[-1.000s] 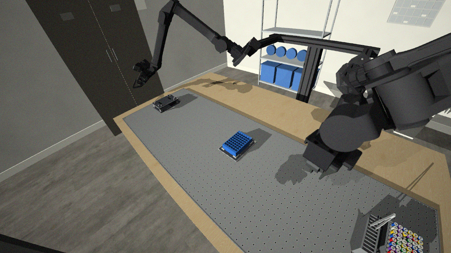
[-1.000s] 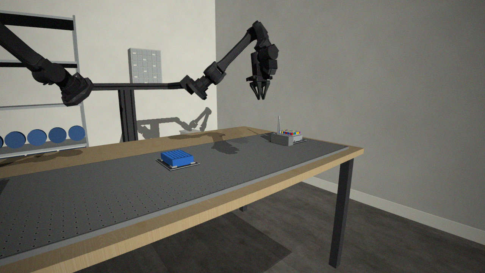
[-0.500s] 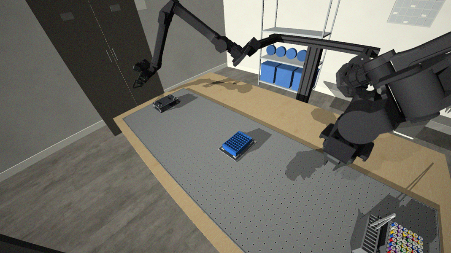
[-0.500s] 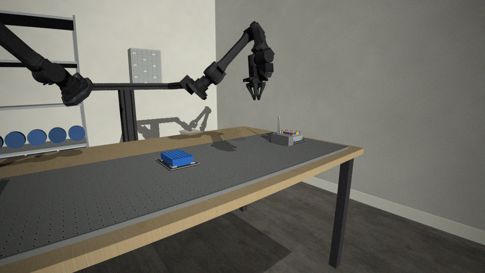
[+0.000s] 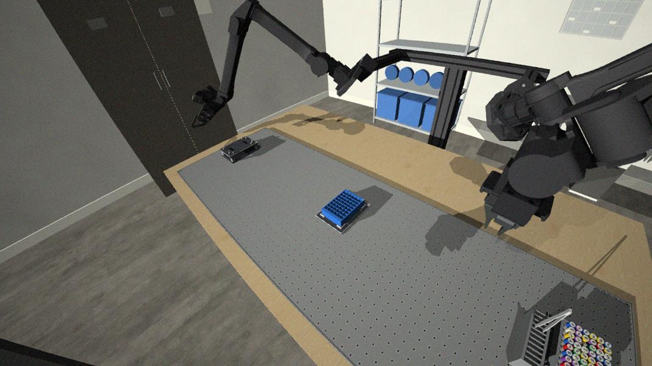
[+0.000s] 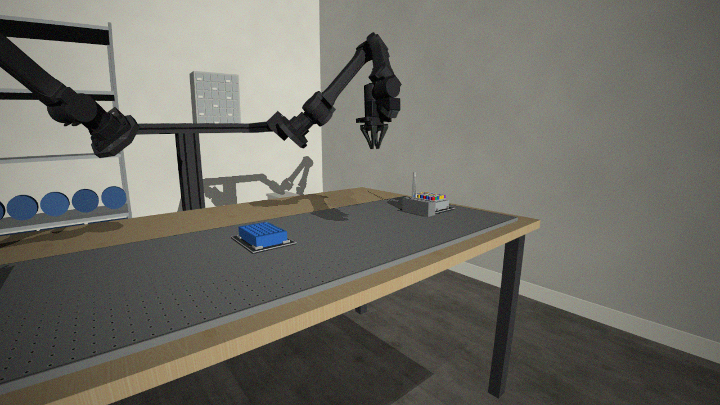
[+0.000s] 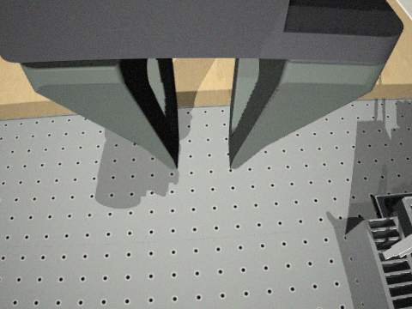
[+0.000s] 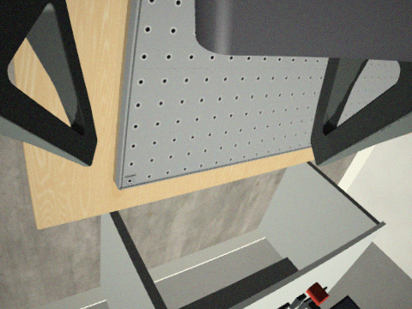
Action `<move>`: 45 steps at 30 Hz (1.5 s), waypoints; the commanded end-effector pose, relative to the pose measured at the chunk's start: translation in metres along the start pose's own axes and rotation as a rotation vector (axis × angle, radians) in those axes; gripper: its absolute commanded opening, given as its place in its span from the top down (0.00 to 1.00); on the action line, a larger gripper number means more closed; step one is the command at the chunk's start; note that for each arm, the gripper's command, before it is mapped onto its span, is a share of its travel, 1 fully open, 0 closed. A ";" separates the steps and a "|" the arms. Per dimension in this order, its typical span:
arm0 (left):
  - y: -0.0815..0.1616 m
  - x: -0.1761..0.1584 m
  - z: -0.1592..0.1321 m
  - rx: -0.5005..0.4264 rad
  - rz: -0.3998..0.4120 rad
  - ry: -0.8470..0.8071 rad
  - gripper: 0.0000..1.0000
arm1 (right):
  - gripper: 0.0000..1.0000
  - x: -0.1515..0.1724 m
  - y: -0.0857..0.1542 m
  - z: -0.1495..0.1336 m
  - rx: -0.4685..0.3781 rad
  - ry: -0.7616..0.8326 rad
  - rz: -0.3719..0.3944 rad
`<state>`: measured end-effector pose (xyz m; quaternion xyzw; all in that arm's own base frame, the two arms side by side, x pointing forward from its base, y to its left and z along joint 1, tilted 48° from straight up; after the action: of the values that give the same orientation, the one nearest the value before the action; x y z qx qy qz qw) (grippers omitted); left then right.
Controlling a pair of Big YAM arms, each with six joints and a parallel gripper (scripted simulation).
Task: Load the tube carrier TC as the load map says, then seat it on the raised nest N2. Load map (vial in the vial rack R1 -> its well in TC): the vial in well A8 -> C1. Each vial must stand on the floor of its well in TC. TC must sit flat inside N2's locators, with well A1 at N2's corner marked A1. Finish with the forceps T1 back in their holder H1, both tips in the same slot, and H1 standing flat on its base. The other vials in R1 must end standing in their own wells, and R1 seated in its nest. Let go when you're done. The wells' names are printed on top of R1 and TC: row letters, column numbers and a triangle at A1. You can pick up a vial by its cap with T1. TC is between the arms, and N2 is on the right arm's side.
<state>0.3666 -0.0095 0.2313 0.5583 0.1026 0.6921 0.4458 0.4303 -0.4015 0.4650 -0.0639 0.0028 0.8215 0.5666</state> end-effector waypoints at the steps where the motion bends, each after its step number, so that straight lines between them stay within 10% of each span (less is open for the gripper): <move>1: 0.000 0.007 -0.014 0.031 0.000 0.054 0.76 | 0.00 0.001 0.000 0.015 -0.009 0.032 0.002; 21: -0.003 0.004 -0.080 0.049 -0.003 0.087 0.76 | 0.00 0.001 0.000 0.015 -0.009 0.032 0.002; 45: -0.001 0.003 -0.074 0.045 -0.006 0.085 0.76 | 0.00 0.030 -0.034 0.015 -0.005 -0.082 -0.053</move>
<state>0.2975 0.0213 0.2002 0.5448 0.1424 0.7078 0.4264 0.4549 -0.3747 0.4562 -0.0267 -0.0242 0.8074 0.5890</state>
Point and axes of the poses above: on each arm, the point where the finger pads meet when closed, its own y axis back along the fingers, its own x axis across the jaws, z = x × y, the point moved 5 cm from there along y, back along the fingers, and after that the axes turned 9 degrees about -y, right-handed, at the moved point
